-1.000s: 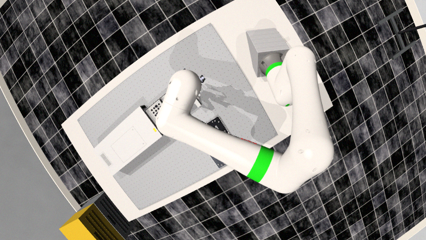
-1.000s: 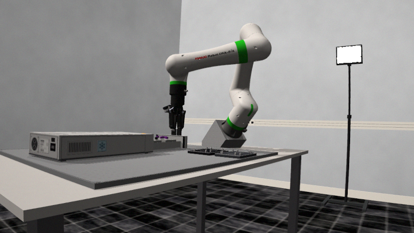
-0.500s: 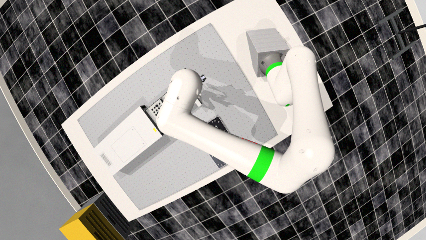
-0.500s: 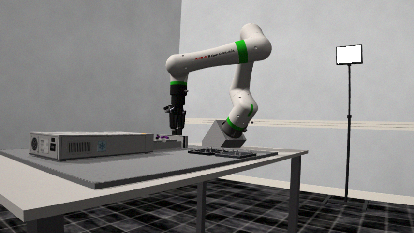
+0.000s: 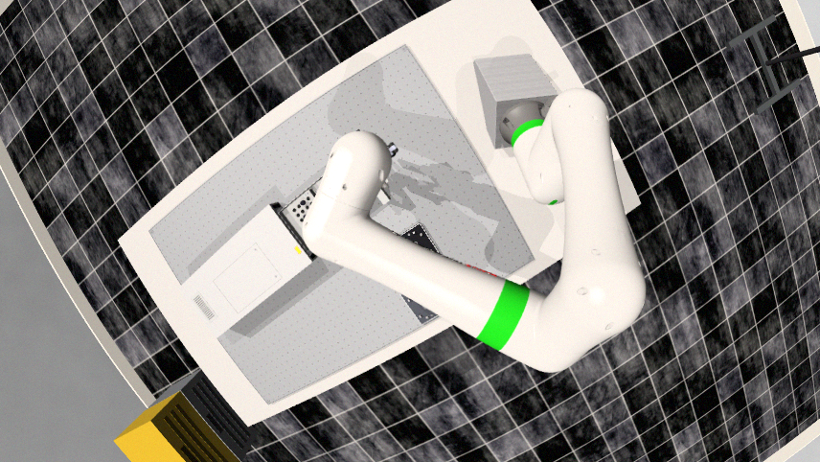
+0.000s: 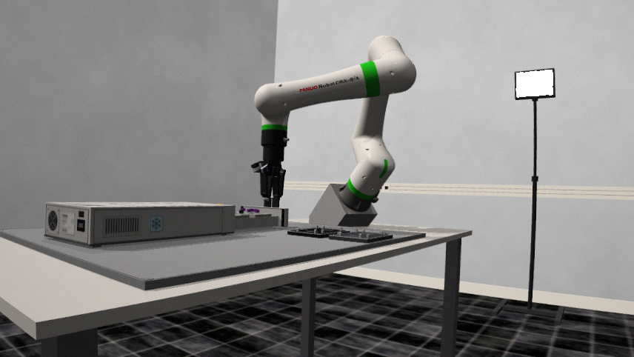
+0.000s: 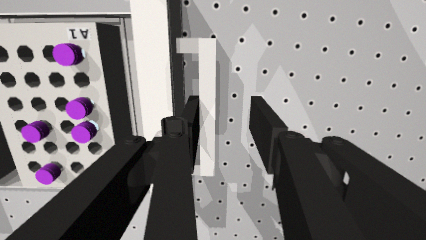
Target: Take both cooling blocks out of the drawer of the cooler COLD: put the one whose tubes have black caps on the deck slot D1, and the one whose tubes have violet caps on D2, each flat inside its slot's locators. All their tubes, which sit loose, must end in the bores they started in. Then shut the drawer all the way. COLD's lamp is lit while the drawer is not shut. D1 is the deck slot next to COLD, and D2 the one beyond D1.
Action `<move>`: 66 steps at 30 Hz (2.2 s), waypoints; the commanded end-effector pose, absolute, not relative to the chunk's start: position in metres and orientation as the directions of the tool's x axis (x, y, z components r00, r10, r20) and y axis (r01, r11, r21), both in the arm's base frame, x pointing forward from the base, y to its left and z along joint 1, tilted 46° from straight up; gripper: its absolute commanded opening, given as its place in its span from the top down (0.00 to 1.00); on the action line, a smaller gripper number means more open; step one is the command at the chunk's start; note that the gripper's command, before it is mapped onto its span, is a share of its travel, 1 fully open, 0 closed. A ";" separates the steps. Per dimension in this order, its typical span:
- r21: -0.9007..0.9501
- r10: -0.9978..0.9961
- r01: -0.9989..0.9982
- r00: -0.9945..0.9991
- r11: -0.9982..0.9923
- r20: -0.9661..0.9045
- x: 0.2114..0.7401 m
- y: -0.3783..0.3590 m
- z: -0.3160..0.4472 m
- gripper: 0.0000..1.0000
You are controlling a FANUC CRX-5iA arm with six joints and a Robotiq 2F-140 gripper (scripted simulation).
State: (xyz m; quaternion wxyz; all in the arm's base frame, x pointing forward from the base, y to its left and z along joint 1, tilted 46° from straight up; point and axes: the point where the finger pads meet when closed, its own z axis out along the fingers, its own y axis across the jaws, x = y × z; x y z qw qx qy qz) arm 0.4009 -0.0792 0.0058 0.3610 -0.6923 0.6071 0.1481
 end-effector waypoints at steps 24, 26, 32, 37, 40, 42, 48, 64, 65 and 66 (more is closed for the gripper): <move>-0.321 -0.734 -0.947 0.219 -0.002 -0.642 0.396 -0.080 0.004 0.66; -0.321 -0.734 -0.947 0.219 -0.002 -0.642 0.396 -0.080 0.004 0.66; -0.321 -0.734 -0.947 0.219 -0.002 -0.642 0.396 -0.080 0.004 0.66; -0.321 -0.734 -0.947 0.219 -0.002 -0.642 0.396 -0.080 0.004 0.66; -0.321 -0.734 -0.947 0.219 -0.002 -0.642 0.396 -0.080 0.004 0.66; -0.321 -0.734 -0.947 0.219 -0.002 -0.642 0.396 -0.080 0.004 0.66; -0.321 -0.734 -0.947 0.219 -0.002 -0.642 0.396 -0.080 0.004 0.66; -0.320 -0.734 -0.947 0.219 -0.002 -0.642 0.393 -0.088 0.013 0.66; -0.320 -0.734 -0.947 0.219 -0.002 -0.642 0.393 -0.089 0.014 0.66; -0.320 -0.734 -0.947 0.219 -0.002 -0.642 0.393 -0.089 0.014 0.66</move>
